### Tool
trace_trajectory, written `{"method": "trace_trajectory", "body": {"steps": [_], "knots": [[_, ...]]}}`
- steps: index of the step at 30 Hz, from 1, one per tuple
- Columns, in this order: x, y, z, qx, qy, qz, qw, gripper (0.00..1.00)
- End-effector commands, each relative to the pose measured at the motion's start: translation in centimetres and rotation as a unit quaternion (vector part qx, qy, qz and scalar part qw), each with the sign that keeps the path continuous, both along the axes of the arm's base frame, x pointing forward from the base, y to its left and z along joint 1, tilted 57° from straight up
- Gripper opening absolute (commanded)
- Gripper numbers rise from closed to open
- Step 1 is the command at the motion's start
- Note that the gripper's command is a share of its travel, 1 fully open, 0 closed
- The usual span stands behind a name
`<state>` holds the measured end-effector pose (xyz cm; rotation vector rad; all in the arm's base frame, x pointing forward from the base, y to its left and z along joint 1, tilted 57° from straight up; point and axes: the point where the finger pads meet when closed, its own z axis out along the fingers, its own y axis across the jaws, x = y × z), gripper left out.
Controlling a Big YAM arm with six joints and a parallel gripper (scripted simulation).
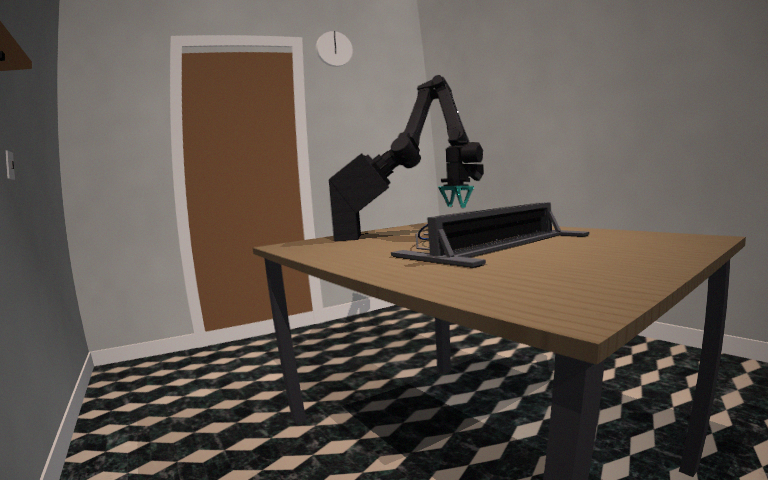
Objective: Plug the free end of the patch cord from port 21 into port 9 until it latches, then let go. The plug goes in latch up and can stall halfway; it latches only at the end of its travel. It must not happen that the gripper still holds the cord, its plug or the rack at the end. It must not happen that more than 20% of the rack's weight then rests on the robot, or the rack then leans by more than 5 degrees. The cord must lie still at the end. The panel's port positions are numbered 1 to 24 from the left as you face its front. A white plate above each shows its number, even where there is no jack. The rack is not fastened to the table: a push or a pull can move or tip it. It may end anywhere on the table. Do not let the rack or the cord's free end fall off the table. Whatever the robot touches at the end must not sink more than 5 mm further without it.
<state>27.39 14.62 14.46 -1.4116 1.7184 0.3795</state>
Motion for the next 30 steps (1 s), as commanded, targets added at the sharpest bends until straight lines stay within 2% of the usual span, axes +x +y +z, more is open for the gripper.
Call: {"method": "trace_trajectory", "body": {"steps": [1, 12, 22, 23, 30], "knots": [[0.6, 2.4, 3.5, 0.019, -0.025, 0.004, 1.0, 1.0], [0.7, 5.3, 6.4, 0.011, -0.065, 0.024, 0.998, 1.0], [0.4, 5.4, 6.0, 0.009, -0.063, 0.025, 0.998, 1.0], [0.4, 5.4, 5.9, 0.008, -0.062, 0.026, 0.998, 0.0], [0.1, 5.3, 5.5, 0.006, -0.062, 0.028, 0.998, 0.0]]}}
